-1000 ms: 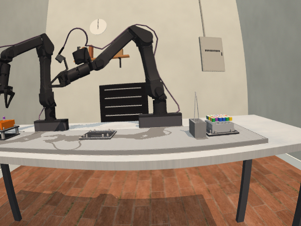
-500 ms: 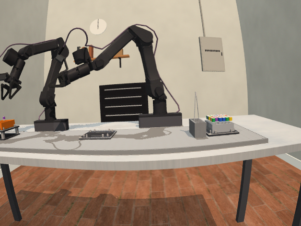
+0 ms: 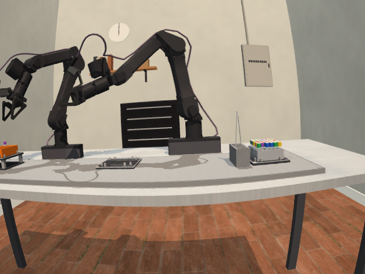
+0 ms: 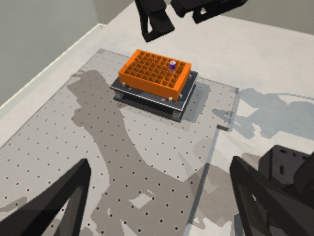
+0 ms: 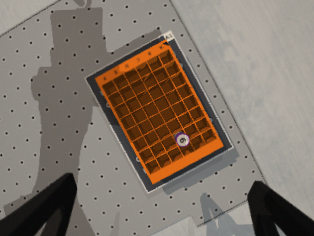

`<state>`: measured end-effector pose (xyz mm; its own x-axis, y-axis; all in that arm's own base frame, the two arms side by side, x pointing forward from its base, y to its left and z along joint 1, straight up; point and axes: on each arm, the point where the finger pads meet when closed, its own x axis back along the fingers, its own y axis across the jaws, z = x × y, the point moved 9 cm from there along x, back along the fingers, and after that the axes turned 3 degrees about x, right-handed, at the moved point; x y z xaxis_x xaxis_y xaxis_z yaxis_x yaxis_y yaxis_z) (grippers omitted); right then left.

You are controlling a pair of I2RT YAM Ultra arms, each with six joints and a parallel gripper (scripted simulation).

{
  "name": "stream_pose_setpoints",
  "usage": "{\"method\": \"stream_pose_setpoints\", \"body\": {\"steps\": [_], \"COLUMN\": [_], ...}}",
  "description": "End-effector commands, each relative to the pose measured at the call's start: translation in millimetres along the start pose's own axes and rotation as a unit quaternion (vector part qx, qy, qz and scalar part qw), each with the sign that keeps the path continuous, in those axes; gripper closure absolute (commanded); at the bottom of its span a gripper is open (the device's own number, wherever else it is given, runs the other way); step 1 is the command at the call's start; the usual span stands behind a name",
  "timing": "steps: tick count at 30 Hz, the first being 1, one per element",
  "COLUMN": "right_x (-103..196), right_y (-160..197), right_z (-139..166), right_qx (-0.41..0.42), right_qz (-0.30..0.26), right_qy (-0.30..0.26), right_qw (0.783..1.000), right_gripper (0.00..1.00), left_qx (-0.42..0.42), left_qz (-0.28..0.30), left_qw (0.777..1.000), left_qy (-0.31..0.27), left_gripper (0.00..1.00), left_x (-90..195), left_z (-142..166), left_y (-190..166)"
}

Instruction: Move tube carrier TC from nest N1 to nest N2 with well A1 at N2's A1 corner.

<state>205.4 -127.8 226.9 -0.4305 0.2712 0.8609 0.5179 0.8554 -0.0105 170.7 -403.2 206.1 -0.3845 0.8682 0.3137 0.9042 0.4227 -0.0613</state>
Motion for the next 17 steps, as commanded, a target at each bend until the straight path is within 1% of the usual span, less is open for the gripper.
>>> {"method": "stream_pose_setpoints", "body": {"steps": [1,17], "right_x": [2.9,3.1], "right_y": [1.2,-0.4], "right_z": [-0.6,-3.6], "right_qx": [-0.001,-0.003], "right_qz": [0.004,0.006], "right_qy": [-0.017,-0.018], "right_qw": [1.0,1.0], "right_gripper": [0.0,0.0], "left_qx": [0.001,0.001], "left_qz": [0.002,0.002], "left_qw": [0.999,0.999], "left_qy": [-0.035,-0.035], "left_gripper": [0.0,0.0], "left_x": [5.6,5.6], "left_z": [-24.6,-24.6], "left_y": [-0.3,-0.3]}}
